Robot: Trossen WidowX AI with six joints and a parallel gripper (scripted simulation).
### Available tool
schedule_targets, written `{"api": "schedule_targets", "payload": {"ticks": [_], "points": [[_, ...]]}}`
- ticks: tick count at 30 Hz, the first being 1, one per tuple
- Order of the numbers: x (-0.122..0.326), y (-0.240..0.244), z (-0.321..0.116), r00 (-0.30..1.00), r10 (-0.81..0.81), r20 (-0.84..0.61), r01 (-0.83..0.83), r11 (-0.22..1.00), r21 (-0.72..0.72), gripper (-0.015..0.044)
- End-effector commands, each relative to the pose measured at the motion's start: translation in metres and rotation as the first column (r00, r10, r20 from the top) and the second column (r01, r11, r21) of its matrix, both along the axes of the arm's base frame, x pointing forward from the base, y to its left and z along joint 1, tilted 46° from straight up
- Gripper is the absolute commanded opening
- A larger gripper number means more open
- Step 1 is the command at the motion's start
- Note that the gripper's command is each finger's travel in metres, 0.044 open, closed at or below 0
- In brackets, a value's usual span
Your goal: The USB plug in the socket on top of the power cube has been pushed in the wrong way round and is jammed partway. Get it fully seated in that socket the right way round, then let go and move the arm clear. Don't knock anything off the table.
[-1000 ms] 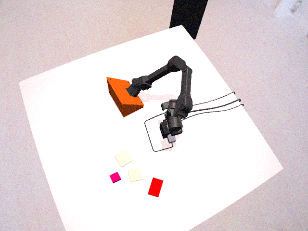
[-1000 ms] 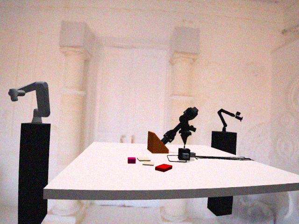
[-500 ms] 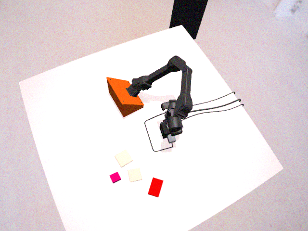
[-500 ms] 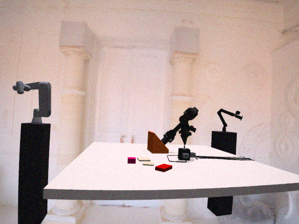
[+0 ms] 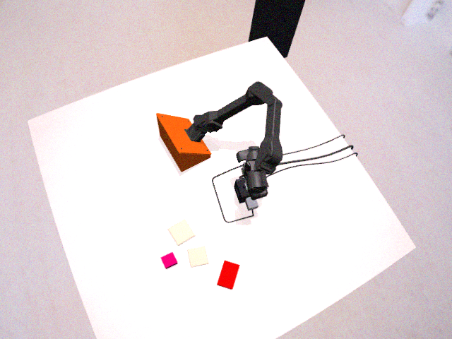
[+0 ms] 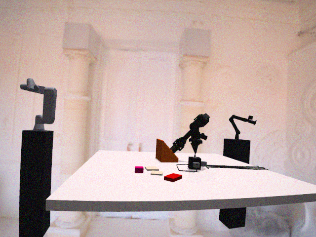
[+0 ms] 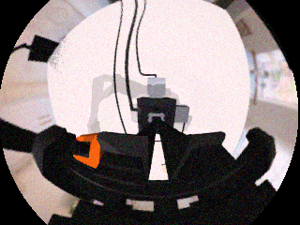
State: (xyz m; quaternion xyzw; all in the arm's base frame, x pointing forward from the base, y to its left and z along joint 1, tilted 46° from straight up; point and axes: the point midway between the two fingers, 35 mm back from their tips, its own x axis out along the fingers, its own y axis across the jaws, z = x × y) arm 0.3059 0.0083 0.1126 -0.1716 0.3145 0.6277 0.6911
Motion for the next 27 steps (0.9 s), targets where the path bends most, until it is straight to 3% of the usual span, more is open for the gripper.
{"api": "schedule_targets", "payload": {"ticks": [1, 27], "points": [[0.0003, 0.0007, 0.0001, 1.000, -0.004, 0.000, 0.004, 1.000, 0.003, 0.0000], [0.0003, 0.0029, -0.0021, 1.000, -0.004, 0.000, 0.004, 1.000, 0.003, 0.0000]]}}
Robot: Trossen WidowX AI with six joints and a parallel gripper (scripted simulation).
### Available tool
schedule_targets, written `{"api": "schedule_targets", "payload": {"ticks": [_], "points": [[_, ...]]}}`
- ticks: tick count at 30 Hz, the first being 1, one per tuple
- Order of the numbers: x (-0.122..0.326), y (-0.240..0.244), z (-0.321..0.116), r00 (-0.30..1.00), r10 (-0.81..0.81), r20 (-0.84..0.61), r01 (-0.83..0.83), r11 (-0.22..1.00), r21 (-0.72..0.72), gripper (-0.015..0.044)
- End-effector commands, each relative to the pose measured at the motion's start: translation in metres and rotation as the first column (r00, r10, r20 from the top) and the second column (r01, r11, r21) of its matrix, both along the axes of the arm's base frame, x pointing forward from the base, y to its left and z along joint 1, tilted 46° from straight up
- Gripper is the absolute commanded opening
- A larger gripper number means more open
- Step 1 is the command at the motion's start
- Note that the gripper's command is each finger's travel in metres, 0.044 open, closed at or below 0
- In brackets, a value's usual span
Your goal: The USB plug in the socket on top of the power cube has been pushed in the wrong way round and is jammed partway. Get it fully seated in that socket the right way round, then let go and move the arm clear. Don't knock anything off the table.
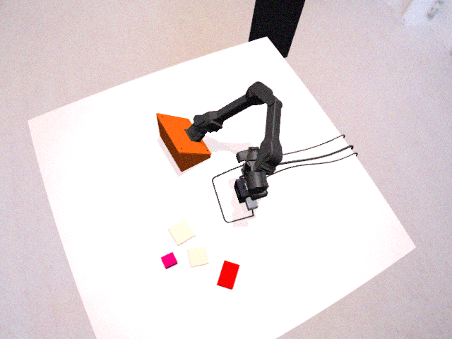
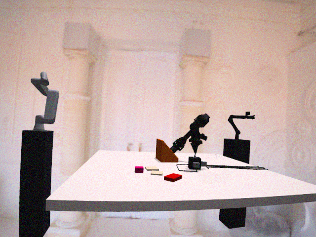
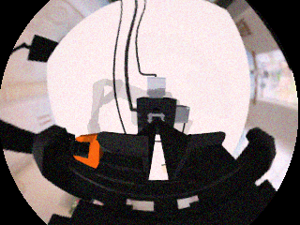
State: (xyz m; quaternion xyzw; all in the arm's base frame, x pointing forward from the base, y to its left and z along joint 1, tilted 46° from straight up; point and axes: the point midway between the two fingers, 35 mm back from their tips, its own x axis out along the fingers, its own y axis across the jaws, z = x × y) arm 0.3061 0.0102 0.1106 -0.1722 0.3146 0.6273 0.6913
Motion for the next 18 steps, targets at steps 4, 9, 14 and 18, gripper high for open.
{"api": "schedule_targets", "payload": {"ticks": [4, 9, 14, 18], "points": [[0.0001, 0.0013, -0.0004, 1.000, -0.004, 0.000, 0.004, 1.000, 0.005, 0.0000], [0.0001, 0.0017, -0.0008, 1.000, -0.004, 0.000, 0.004, 1.000, 0.005, 0.0000], [0.0001, 0.0022, -0.0012, 1.000, -0.004, 0.000, 0.004, 1.000, 0.005, 0.0000], [0.0001, 0.0025, -0.0015, 1.000, -0.004, 0.000, 0.004, 1.000, 0.005, 0.0000]]}}
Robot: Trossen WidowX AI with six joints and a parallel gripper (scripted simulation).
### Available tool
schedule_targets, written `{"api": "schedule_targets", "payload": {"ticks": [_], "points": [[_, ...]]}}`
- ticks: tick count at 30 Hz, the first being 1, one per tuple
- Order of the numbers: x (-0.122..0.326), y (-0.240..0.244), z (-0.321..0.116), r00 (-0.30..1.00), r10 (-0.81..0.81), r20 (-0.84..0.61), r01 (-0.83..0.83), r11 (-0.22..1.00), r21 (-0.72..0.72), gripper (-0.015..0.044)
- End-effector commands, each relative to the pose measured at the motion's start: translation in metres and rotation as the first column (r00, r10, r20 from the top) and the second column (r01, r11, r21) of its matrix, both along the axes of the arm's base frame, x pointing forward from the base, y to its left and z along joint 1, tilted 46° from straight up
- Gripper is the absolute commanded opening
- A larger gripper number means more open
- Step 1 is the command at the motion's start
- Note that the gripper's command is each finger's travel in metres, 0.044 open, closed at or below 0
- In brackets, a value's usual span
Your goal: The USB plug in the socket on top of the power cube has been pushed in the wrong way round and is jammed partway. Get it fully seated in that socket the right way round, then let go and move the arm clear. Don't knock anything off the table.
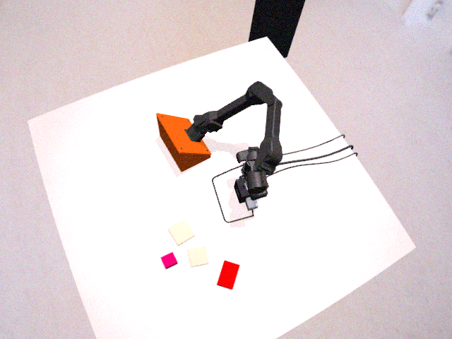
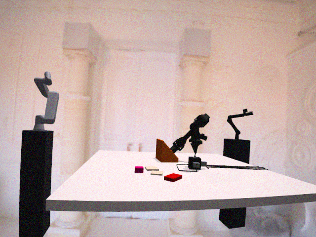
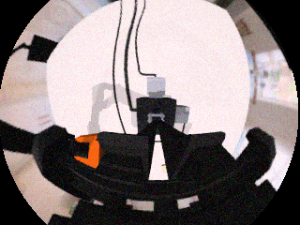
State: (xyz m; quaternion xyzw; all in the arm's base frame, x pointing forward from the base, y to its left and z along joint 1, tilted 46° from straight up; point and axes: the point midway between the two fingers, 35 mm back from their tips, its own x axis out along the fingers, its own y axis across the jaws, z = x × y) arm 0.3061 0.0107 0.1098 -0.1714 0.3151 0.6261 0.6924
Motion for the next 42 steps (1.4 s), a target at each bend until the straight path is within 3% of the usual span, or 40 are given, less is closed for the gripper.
{"api": "schedule_targets", "payload": {"ticks": [1, 37, 40, 42], "points": [[0.0002, 0.0022, -0.0008, 1.000, 0.000, 0.000, 0.000, 1.000, 0.004, 0.0000], [0.0002, 0.0028, -0.0014, 1.000, 0.000, 0.000, 0.000, 1.000, 0.005, 0.0000], [0.0003, 0.0003, -0.0006, 1.000, -0.002, 0.002, 0.002, 1.000, 0.000, 0.0079], [0.0003, 0.0003, -0.0006, 1.000, -0.002, 0.002, 0.002, 1.000, 0.000, 0.0095]]}}
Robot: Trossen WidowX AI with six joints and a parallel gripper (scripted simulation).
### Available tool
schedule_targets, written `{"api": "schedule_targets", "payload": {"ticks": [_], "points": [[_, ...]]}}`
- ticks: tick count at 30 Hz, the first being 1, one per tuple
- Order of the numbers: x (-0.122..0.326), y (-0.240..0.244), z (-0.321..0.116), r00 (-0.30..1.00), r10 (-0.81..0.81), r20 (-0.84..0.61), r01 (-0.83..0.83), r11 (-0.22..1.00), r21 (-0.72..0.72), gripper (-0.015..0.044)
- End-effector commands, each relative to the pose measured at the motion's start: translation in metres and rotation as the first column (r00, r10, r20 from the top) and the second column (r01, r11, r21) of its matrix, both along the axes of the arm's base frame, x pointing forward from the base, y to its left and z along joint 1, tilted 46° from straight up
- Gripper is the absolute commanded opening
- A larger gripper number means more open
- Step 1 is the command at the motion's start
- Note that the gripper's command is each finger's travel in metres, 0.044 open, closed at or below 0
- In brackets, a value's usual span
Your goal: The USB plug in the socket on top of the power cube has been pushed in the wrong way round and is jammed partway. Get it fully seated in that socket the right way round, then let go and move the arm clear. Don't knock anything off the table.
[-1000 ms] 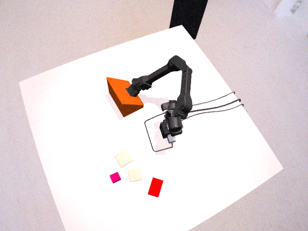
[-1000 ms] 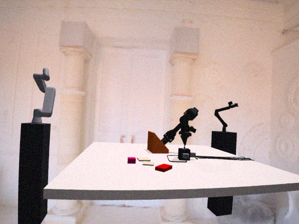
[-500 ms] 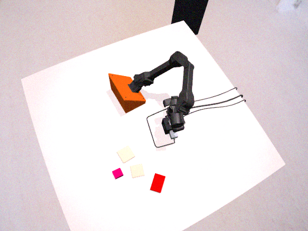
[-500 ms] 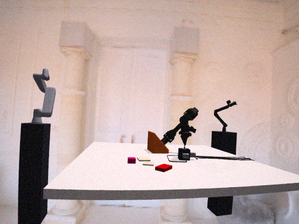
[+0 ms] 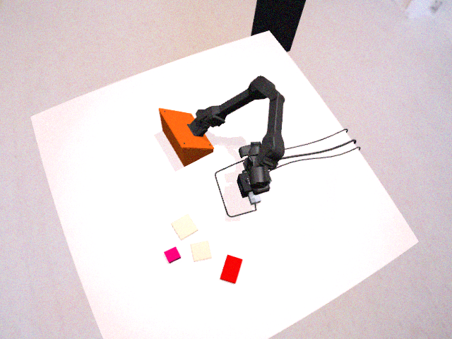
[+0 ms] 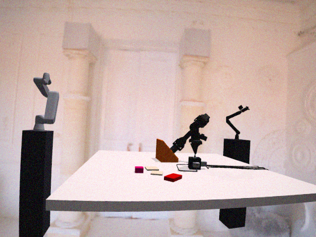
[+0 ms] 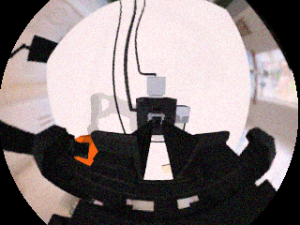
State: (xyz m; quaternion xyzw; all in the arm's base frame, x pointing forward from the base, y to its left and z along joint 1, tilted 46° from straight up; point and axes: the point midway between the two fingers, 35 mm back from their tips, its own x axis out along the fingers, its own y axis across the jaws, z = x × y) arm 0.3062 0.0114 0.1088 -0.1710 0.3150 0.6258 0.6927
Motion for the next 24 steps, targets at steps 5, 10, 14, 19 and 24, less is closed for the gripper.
{"api": "schedule_targets", "payload": {"ticks": [5, 10, 14, 19, 24], "points": [[0.0002, -0.0004, 0.0004, 1.000, -0.001, 0.002, 0.001, 1.000, 0.000, 0.0095], [0.0002, -0.0004, 0.0004, 1.000, -0.001, 0.002, 0.001, 1.000, 0.000, 0.0095], [0.0002, -0.0004, 0.0004, 1.000, -0.001, 0.002, 0.001, 1.000, 0.000, 0.0095], [0.0002, -0.0016, 0.0018, 1.000, -0.001, 0.002, 0.001, 1.000, 0.000, 0.0095], [0.0001, -0.0052, 0.0052, 1.000, -0.001, 0.002, 0.001, 1.000, -0.001, 0.0095]]}}
